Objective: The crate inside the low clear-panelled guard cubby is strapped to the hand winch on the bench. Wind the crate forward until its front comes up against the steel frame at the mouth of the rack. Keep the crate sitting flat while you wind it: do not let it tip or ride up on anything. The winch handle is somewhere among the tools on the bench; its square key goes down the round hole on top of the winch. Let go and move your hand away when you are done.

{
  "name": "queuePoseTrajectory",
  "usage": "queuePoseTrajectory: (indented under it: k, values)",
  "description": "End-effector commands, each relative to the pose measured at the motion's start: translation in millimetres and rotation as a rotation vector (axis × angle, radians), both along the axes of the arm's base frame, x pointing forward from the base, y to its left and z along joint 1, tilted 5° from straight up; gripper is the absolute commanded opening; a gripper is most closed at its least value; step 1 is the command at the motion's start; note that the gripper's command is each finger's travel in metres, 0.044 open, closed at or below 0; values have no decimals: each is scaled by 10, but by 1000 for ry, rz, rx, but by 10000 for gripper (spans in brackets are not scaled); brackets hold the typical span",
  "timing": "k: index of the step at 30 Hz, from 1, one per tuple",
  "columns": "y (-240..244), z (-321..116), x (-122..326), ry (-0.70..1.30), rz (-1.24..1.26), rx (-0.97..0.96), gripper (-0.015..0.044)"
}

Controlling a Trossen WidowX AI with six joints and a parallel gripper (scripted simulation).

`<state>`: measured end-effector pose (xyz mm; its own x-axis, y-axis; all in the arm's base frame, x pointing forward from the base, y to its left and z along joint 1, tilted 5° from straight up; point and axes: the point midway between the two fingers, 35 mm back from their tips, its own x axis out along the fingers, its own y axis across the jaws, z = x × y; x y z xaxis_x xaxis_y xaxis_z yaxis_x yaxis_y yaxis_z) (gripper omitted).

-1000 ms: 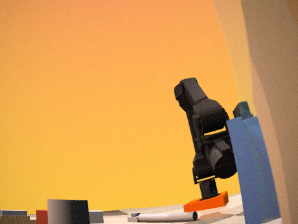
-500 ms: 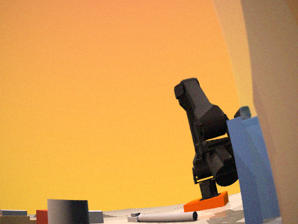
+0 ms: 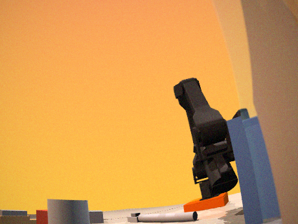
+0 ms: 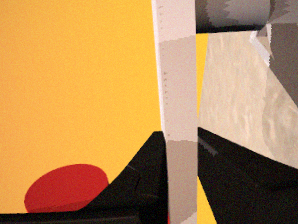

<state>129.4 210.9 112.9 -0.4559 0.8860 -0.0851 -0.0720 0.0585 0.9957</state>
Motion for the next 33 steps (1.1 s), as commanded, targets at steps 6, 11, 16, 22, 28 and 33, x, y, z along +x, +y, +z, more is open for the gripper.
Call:
queuePoseTrajectory:
  k: [6,11,16,22,28,33]
  values:
    - [-27,-24,44,-7,2,7,0]
    - [-25,-44,50,-7,4,7,0]
    - [-22,-63,53,-7,5,7,0]
    - [-17,-81,54,-7,6,7,0]
    - [-13,-102,54,-7,7,7,0]
    - [-13,-103,54,-7,7,7,0]
